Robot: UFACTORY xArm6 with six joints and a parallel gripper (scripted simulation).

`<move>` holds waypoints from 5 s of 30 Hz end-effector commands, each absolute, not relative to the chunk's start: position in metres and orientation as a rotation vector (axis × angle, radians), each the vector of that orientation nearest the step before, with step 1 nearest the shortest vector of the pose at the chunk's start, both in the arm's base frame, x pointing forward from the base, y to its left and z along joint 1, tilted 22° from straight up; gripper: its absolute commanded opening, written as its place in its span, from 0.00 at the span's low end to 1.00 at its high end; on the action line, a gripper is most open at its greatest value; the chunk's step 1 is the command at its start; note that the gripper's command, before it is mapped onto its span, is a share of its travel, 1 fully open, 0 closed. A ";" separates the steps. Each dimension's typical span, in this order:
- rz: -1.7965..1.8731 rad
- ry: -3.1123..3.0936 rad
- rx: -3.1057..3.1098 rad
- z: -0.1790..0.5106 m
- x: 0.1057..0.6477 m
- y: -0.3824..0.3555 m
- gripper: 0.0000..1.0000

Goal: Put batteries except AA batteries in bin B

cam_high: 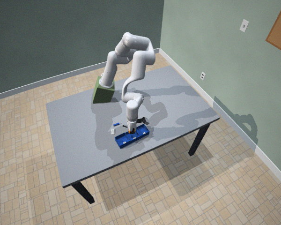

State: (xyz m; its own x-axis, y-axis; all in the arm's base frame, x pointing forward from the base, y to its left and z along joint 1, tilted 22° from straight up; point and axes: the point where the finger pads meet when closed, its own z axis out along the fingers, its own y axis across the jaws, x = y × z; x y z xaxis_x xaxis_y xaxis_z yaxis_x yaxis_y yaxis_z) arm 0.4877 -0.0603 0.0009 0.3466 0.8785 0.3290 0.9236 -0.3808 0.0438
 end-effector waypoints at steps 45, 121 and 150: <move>-0.551 -2.000 -2.208 -0.033 0.496 -0.049 0.00; -0.551 -2.000 -2.208 0.002 0.489 -0.061 0.33; -0.445 -0.986 -2.680 0.007 0.412 -0.012 0.23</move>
State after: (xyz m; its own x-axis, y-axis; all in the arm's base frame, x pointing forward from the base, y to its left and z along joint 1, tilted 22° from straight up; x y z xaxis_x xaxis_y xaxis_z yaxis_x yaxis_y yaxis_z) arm 0.4113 -0.0121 0.0060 0.6328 0.6711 0.3862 0.7488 -0.6575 -0.0843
